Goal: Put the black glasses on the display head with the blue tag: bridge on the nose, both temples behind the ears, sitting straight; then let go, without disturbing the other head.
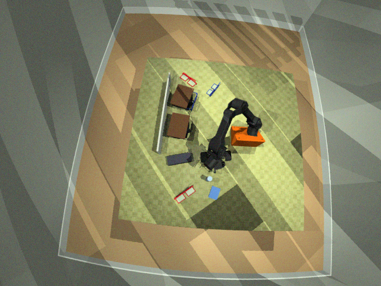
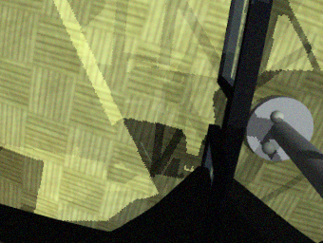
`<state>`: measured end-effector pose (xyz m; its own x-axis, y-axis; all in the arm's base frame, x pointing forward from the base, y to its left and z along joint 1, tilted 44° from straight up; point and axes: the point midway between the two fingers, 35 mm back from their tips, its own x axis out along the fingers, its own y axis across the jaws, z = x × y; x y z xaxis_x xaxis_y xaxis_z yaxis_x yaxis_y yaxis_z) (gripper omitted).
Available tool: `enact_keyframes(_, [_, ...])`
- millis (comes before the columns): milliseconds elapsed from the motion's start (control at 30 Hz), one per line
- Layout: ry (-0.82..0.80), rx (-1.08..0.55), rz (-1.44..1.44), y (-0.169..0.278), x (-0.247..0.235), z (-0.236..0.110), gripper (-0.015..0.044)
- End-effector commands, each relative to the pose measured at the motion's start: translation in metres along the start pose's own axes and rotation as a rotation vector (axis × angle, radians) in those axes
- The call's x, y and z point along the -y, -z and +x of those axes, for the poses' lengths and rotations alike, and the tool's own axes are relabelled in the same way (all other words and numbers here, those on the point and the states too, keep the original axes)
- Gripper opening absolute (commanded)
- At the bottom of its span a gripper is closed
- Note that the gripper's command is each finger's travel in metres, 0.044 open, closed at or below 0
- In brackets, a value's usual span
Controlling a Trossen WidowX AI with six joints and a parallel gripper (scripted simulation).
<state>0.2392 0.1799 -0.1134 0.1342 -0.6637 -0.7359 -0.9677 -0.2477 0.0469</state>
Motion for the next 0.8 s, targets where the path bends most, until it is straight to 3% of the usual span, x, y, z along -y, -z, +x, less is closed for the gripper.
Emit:
enact_keyframes(0, [-0.005,0.002,0.0,-0.003,-0.004,0.001,0.0])
enact_keyframes(767, [-0.006,0.004,-0.001,-0.021,-0.019,0.0,0.0])
